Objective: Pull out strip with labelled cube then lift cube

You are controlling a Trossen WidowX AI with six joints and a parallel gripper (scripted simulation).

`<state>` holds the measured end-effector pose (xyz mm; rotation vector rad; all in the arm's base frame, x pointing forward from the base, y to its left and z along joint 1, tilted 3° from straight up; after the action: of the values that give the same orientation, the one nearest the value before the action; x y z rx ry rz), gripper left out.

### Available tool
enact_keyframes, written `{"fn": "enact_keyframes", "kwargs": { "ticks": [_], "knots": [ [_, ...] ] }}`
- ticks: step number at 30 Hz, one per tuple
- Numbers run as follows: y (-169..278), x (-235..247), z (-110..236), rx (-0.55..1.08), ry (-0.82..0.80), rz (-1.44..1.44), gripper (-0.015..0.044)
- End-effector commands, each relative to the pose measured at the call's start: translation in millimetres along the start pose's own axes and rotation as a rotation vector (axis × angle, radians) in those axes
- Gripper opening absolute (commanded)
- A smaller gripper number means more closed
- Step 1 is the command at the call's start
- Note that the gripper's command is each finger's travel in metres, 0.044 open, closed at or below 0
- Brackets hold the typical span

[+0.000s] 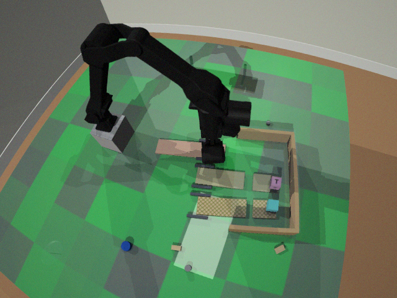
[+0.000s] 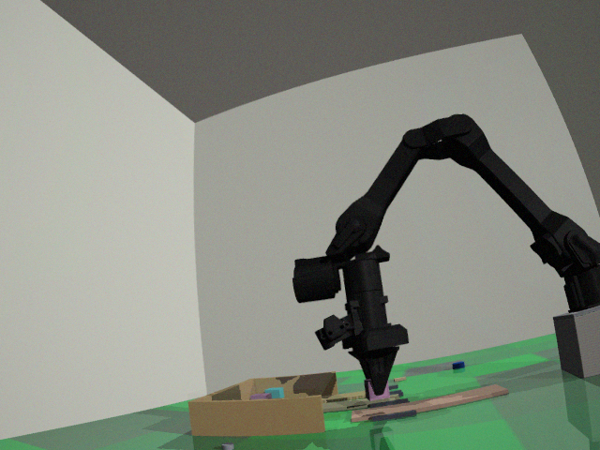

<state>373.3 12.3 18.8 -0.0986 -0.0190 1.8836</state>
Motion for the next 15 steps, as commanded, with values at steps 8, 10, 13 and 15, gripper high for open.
{"fn": "enact_keyframes", "kwargs": {
  "ticks": [8,10,13,15],
  "knots": [
    [32.8,9.5,20.9,0.003,0.003,0.001,0.0000],
    [35.2,10.2,20.9,0.003,0.003,0.001,0.0000],
    [45.4,13.2,21.0,0.004,0.002,0.001,0.0000],
    [52.7,15.3,20.9,0.005,0.002,0.001,0.0000]
  ]
}}
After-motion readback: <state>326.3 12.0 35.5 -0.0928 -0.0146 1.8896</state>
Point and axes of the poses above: the point midway between the two fingers, 35 mm back from their tips, its own z axis back along the fingers, its own x axis across the jaws, y = z × x, the point moved 2 cm from there along z, back along the fingers, and after that the axes turned 1 degree about z, right-handed, at the moved point
